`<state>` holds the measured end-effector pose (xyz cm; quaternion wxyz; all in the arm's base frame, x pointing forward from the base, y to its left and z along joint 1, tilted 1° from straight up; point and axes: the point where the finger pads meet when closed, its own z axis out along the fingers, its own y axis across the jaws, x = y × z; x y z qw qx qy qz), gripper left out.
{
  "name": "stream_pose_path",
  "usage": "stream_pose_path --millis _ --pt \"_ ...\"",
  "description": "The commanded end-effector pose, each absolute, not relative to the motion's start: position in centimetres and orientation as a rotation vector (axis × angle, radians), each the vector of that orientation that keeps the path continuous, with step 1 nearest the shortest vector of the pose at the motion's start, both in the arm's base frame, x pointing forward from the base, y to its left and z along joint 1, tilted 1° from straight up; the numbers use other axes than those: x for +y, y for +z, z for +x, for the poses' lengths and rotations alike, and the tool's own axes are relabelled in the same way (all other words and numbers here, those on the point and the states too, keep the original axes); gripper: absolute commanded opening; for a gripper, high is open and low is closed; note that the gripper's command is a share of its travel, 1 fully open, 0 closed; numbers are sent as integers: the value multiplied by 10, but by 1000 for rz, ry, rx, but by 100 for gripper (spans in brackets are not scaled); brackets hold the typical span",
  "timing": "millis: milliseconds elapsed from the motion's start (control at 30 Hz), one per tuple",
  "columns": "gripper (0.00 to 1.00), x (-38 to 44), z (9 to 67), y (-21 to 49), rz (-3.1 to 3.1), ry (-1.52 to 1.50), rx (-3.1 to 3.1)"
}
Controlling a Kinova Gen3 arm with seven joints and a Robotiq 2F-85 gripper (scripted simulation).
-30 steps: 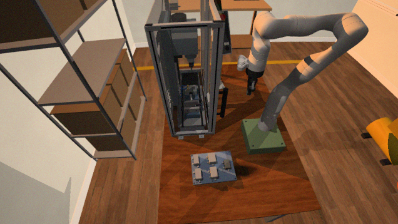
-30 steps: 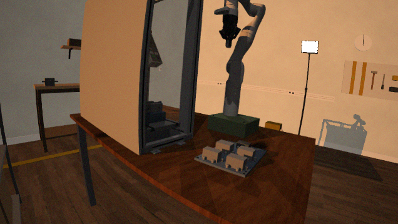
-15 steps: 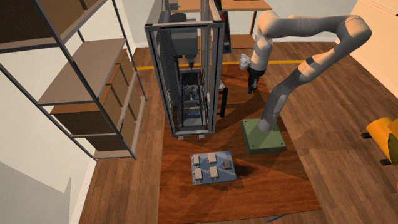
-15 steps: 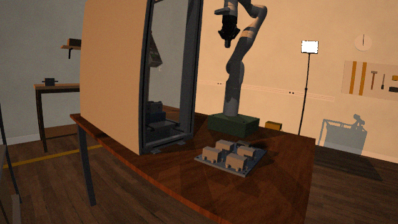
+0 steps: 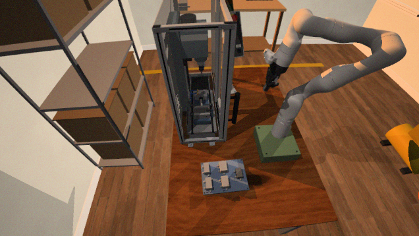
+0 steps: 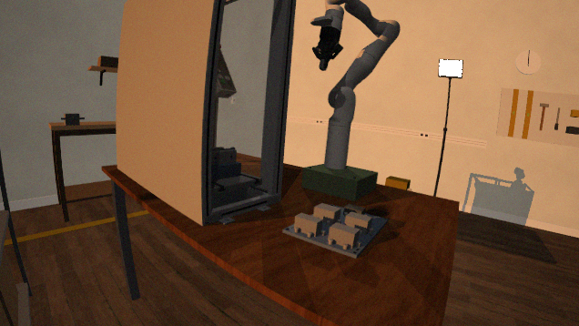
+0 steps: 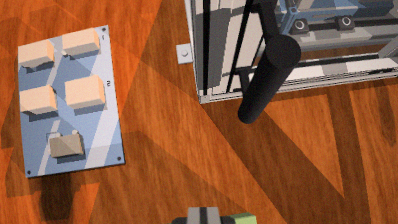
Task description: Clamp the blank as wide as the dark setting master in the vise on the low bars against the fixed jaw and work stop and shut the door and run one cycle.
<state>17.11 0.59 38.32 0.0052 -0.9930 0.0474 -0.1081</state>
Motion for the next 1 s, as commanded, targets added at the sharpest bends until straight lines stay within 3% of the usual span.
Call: stream_pose_path --millis 0,433,600,967 --pt "10 -32 149 387 -3073 -590 65" --pt "10 -43 143 388 -3060 -657 41" --pt "10 -94 113 392 -2973 -964 -67" --pt "10 -94 113 392 -2973 -964 -67"
